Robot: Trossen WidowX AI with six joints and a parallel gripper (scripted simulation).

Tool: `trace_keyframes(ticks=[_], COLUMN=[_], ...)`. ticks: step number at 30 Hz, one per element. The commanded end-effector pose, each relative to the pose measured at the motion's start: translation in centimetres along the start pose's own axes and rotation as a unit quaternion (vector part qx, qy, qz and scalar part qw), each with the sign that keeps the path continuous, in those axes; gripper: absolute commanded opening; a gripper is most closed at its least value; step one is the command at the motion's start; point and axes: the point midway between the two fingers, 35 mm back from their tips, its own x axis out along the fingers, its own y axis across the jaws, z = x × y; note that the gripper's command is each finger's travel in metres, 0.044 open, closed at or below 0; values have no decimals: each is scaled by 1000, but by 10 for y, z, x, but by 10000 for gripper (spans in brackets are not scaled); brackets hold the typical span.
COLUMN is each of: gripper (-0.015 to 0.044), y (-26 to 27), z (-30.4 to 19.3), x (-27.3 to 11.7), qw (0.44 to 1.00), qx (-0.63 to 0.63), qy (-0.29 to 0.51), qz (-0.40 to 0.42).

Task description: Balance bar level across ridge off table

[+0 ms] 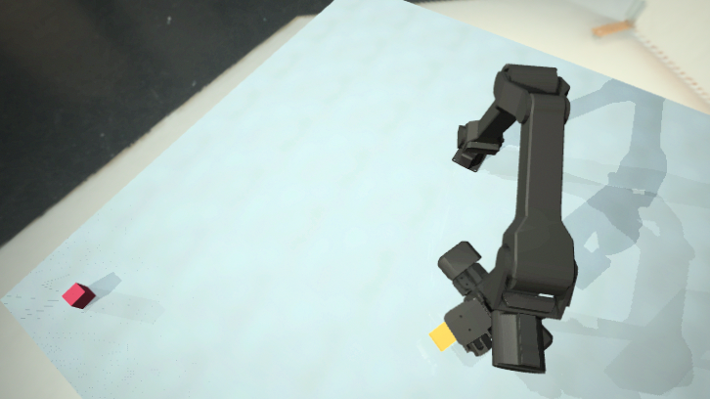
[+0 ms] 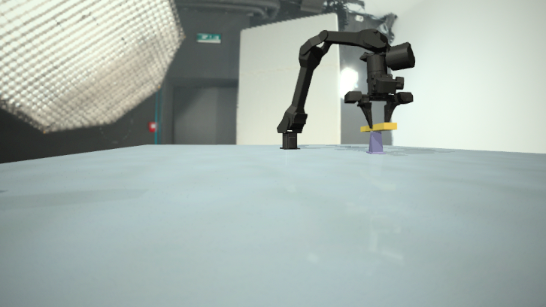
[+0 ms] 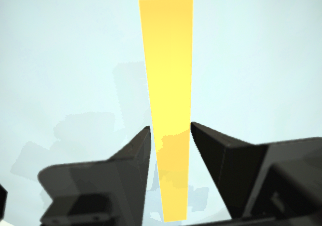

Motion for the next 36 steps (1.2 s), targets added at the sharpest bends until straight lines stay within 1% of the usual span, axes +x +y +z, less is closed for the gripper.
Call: trace_keyframes(ticks=[1, 7, 8, 11, 12, 18, 20, 36], gripper=[264, 421, 440, 440, 440, 440, 440, 440], y=[0, 0, 0, 0, 1, 1, -1, -1], z=[0, 0, 0, 0, 1, 1, -1, -1], x=[0, 0, 0, -2, -8, -82, -98, -100], qw=[1000, 1000, 1000, 1000, 1000, 1000, 1000, 1000], qx=[0, 0, 0, 0, 0, 0, 0, 0], qy=[0, 0, 0, 0, -1, -13, -16, -16], qz=[0, 0, 0, 0, 1, 14, 17, 17])
